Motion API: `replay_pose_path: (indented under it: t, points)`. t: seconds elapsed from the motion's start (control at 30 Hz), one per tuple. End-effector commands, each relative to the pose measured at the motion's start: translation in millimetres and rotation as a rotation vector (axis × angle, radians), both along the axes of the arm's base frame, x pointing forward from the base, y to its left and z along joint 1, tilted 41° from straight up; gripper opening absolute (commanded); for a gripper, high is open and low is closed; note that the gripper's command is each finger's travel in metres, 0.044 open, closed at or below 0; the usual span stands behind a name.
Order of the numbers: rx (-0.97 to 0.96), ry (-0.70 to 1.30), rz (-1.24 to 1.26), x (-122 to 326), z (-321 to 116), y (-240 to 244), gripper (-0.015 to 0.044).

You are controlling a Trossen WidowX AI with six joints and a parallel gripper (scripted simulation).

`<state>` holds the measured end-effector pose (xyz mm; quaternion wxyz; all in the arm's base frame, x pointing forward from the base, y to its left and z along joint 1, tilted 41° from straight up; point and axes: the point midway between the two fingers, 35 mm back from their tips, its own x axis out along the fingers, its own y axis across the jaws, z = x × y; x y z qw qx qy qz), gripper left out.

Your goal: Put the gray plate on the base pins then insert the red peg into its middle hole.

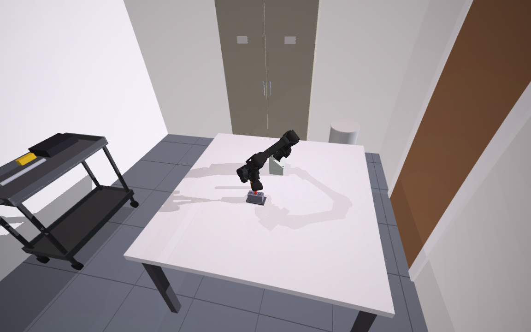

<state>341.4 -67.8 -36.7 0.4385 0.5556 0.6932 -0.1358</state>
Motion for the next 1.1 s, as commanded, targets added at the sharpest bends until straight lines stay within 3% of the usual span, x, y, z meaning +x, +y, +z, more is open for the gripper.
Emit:
replay_pose_path:
  t: [0.0, 1.07]
  points:
    - [0.000, 0.000, 0.000, -0.1, 0.1, -0.1, 0.0150]
    - [0.002, 0.000, -0.010, -2.6, 9.3, -7.2, 0.0150]
